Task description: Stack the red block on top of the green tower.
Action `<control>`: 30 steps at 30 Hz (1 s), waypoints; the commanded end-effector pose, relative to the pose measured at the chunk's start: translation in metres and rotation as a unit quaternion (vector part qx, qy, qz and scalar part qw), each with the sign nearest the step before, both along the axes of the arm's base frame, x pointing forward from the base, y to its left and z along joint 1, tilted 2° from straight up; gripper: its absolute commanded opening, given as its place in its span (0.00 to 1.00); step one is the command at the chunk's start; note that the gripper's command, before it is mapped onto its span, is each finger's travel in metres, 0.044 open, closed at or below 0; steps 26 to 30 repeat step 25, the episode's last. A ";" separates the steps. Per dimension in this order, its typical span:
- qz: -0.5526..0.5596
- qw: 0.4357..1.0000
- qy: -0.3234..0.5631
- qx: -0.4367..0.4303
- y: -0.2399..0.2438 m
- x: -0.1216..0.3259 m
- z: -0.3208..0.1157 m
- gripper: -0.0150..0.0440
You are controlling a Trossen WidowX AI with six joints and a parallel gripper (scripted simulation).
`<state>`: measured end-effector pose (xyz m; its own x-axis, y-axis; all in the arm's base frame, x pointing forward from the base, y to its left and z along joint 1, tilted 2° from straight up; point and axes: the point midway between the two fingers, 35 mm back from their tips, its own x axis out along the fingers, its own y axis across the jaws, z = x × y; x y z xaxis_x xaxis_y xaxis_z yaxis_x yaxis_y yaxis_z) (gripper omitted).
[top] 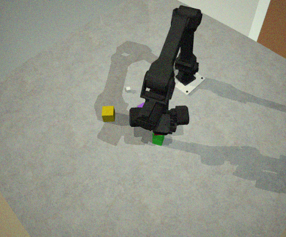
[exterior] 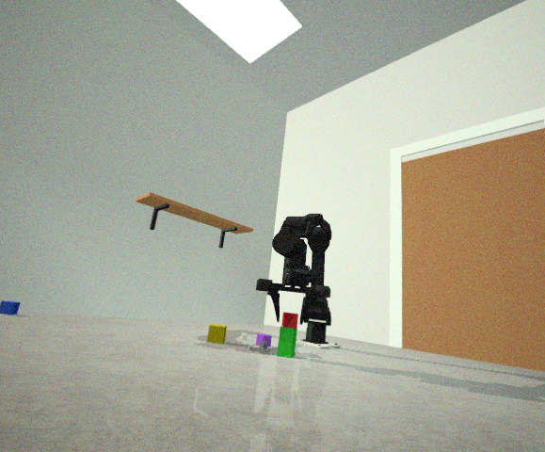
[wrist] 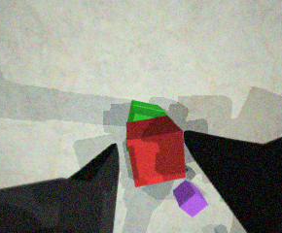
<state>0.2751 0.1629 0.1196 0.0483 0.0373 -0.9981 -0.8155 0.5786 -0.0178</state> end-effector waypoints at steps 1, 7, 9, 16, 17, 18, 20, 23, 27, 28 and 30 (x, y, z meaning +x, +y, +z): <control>0.000 1.000 0.000 0.000 0.000 0.000 0.000 0.88; 0.000 1.000 0.000 0.000 0.000 0.000 0.000 1.00; 0.000 1.000 0.000 0.000 0.000 0.000 0.000 1.00; 0.000 1.000 0.000 0.000 0.000 0.000 0.000 1.00; 0.000 1.000 0.000 0.000 0.000 0.000 0.000 1.00; 0.000 1.000 0.000 0.000 0.000 0.000 0.000 1.00; 0.000 1.000 0.000 0.000 0.000 0.000 0.000 1.00; 0.000 1.000 0.000 0.000 0.000 0.000 0.000 1.00; 0.000 1.000 0.000 0.000 0.000 0.000 0.000 1.00; 0.000 1.000 0.000 0.000 0.000 0.000 0.000 1.00; 0.000 1.000 0.000 0.000 0.000 0.000 0.000 1.00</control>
